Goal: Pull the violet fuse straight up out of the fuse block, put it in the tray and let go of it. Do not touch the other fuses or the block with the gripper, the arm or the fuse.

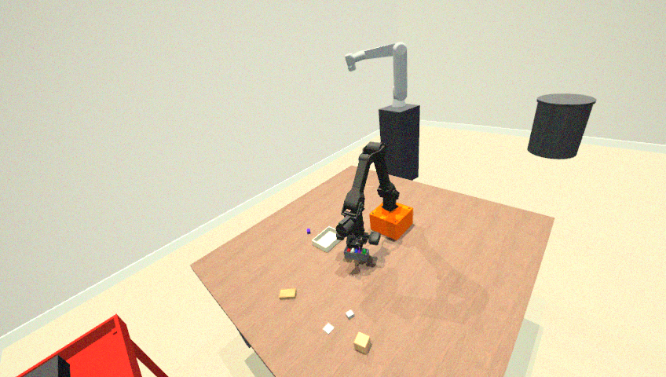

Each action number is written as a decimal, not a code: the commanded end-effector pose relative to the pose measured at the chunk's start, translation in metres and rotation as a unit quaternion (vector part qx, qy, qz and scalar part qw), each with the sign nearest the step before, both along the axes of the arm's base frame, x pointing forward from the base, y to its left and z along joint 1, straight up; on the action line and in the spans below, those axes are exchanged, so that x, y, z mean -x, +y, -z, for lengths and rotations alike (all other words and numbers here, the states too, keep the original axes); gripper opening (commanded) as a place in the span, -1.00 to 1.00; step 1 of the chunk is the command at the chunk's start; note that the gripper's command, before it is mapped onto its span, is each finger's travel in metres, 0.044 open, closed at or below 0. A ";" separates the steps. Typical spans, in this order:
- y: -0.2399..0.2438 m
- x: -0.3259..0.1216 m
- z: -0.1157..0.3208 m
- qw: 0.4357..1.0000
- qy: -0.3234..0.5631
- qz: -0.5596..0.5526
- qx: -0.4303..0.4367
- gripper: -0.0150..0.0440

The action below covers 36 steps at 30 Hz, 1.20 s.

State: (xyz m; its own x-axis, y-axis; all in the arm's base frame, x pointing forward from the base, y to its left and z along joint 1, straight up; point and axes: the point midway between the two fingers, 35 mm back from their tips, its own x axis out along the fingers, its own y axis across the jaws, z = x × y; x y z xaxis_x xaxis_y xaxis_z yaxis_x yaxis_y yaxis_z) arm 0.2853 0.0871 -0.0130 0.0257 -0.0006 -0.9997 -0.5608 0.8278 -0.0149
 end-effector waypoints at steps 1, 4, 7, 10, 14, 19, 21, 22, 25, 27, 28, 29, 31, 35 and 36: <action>0.000 0.000 -0.003 1.000 -0.001 0.000 -0.001 -0.49; 0.000 0.000 -0.004 1.000 -0.001 0.000 -0.001 -0.49; 0.000 0.000 -0.006 1.000 -0.001 0.000 -0.001 -0.49; 0.000 0.000 -0.007 1.000 -0.001 0.000 -0.001 -0.49; 0.000 0.000 -0.009 1.000 -0.001 0.000 -0.001 -0.49; 0.000 0.000 -0.012 1.000 -0.001 0.000 -0.001 -0.49; 0.000 0.000 -0.013 1.000 -0.001 0.000 -0.001 -0.49; 0.000 0.000 -0.013 1.000 -0.001 0.000 -0.001 -0.49; 0.000 0.000 -0.015 1.000 -0.001 0.000 -0.002 -0.49; 0.000 0.000 -0.016 1.000 -0.001 0.000 -0.002 -0.49; 0.000 0.000 -0.016 1.000 -0.001 0.000 -0.002 -0.49; 0.000 0.000 -0.017 1.000 -0.001 0.000 -0.002 -0.49; 0.000 0.000 -0.018 1.000 -0.001 0.000 -0.002 -0.49; 0.000 0.000 -0.020 1.000 -0.001 0.000 -0.002 -0.49; 0.000 0.000 -0.020 1.000 -0.001 0.000 -0.002 -0.49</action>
